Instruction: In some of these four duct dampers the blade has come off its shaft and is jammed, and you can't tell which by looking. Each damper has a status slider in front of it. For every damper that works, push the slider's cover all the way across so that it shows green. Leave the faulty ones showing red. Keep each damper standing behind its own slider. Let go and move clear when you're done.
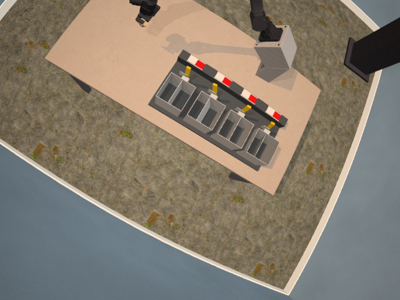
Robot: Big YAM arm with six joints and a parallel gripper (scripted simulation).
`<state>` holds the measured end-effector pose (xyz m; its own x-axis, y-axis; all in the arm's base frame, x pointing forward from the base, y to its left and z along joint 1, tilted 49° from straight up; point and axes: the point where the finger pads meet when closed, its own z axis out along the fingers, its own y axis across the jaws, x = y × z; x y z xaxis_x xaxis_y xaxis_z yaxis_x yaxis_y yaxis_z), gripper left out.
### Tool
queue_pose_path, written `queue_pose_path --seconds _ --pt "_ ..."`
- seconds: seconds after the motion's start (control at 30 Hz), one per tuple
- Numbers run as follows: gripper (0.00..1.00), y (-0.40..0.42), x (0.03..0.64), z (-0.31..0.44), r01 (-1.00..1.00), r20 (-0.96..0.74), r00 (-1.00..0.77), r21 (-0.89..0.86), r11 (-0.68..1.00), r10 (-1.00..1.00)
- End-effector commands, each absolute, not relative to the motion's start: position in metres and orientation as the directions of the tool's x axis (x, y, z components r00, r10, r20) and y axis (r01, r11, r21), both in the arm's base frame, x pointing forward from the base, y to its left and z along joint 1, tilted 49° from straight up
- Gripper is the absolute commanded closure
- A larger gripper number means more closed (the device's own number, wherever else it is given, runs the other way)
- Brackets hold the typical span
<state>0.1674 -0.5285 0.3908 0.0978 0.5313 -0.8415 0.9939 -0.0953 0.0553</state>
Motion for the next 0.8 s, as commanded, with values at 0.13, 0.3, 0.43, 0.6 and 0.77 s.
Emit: queue_pose_path --seconds 0.13,0.3,0.43,0.6,0.77 --pt "0.00 -0.527 0.168 0.397 0.994 -0.847 0.101 0.061 -0.093 0.522" --pt "0.00 -0.527 0.168 0.397 0.994 -0.847 0.101 0.061 -0.093 0.522" --pt "0.00 -0.527 0.168 0.397 0.994 -0.847 0.101 0.061 -0.093 0.522" --pt "0.00 -0.523 0.174 0.403 0.996 -0.853 0.085 0.054 -0.075 0.515" --pt "0.00 -0.494 0.199 0.392 0.999 -0.857 -0.046 -0.048 0.009 0.513"
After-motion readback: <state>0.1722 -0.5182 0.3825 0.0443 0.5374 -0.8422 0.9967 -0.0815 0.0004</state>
